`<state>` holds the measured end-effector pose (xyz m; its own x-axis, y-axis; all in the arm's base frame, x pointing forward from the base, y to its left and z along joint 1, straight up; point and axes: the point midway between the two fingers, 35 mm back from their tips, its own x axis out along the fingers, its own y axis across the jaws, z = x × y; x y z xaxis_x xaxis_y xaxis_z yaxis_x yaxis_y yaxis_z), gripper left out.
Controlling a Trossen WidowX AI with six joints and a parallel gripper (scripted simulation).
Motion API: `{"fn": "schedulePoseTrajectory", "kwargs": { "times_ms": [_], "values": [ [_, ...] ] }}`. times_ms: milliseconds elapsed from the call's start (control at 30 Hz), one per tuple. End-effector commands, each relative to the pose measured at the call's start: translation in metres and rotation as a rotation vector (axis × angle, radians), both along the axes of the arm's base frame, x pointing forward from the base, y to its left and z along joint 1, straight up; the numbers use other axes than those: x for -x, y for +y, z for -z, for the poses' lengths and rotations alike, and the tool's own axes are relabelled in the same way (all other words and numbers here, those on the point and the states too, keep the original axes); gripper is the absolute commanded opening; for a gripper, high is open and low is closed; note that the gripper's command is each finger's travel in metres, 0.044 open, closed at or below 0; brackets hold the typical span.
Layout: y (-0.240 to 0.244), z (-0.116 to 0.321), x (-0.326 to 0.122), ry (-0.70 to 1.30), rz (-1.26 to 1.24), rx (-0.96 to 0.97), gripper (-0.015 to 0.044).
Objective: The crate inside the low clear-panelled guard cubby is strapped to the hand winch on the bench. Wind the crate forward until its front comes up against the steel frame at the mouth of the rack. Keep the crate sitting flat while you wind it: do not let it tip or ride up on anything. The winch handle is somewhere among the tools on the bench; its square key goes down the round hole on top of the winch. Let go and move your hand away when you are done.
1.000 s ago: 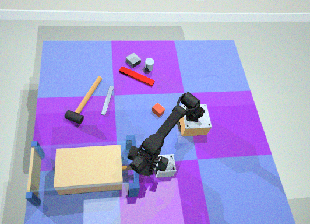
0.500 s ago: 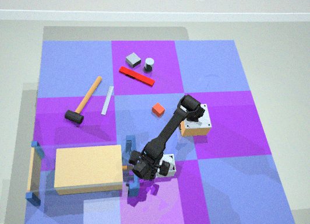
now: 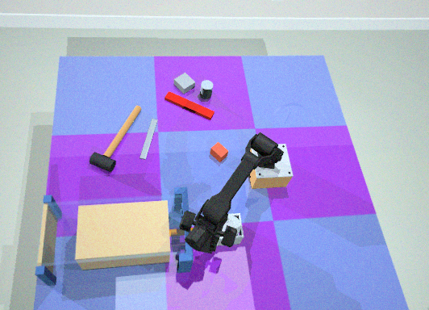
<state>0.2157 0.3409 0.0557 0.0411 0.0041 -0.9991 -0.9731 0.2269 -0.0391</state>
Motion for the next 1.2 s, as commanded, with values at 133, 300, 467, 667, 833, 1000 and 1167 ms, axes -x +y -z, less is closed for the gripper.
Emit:
{"fn": "schedulePoseTrajectory", "kwargs": {
  "times_ms": [133,300,467,667,833,1000,1167],
  "values": [
    [0.020,-0.003,0.023,0.027,-0.033,-0.034,0.0000],
    [0.024,-0.003,0.027,0.028,-0.033,-0.034,0.0000],
    [0.025,-0.003,0.029,0.028,-0.033,-0.034,0.0000],
    [0.026,-0.003,0.030,0.028,-0.033,-0.034,0.0000],
    [0.028,-0.004,0.032,0.028,-0.033,-0.034,0.0000],
    [0.028,-0.004,0.032,0.028,-0.033,-0.034,0.0000],
    [0.029,-0.004,0.034,0.028,-0.033,-0.034,0.0000]
  ]
}}
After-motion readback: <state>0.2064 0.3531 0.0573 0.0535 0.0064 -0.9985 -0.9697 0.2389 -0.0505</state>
